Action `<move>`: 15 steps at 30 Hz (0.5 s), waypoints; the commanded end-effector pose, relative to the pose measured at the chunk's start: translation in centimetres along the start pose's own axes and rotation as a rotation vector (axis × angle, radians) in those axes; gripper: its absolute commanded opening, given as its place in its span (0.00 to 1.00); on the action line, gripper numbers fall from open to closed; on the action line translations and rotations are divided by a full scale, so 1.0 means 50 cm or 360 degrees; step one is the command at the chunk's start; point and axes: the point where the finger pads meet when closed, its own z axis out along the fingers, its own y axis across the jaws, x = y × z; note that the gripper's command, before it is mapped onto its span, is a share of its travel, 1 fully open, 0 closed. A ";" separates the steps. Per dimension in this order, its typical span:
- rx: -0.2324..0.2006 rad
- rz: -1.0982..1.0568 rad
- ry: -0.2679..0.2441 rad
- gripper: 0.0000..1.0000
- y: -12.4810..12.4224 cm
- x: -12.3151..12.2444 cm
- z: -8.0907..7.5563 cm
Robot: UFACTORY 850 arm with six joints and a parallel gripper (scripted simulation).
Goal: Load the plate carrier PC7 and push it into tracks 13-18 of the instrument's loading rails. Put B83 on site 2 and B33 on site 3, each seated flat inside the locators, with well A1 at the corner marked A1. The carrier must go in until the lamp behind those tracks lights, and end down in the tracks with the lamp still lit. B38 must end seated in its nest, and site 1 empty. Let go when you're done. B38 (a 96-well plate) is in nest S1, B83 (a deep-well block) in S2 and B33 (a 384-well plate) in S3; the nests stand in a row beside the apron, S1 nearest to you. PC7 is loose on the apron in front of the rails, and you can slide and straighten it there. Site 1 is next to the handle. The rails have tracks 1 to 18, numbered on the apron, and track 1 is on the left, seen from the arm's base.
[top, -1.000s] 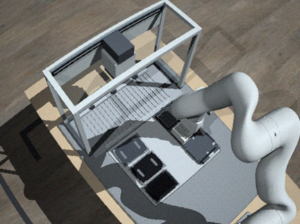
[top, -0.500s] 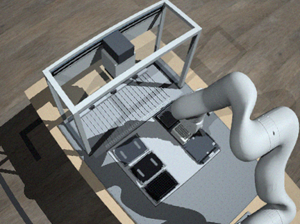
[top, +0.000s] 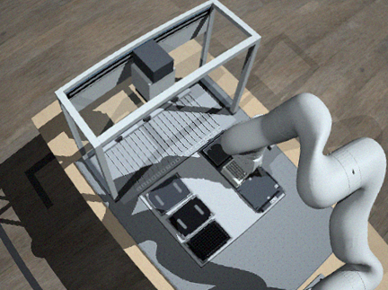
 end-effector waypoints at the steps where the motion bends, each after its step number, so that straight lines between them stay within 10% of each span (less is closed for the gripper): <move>1: 0.0004 0.0000 0.0001 0.00 -0.002 0.001 -0.002; 3: 0.0004 0.0000 0.0001 0.00 -0.002 0.001 -0.002; 4: 0.0004 0.0000 0.0001 1.00 -0.002 0.001 -0.001; 15: 0.0004 0.0000 0.0001 1.00 -0.002 0.001 -0.001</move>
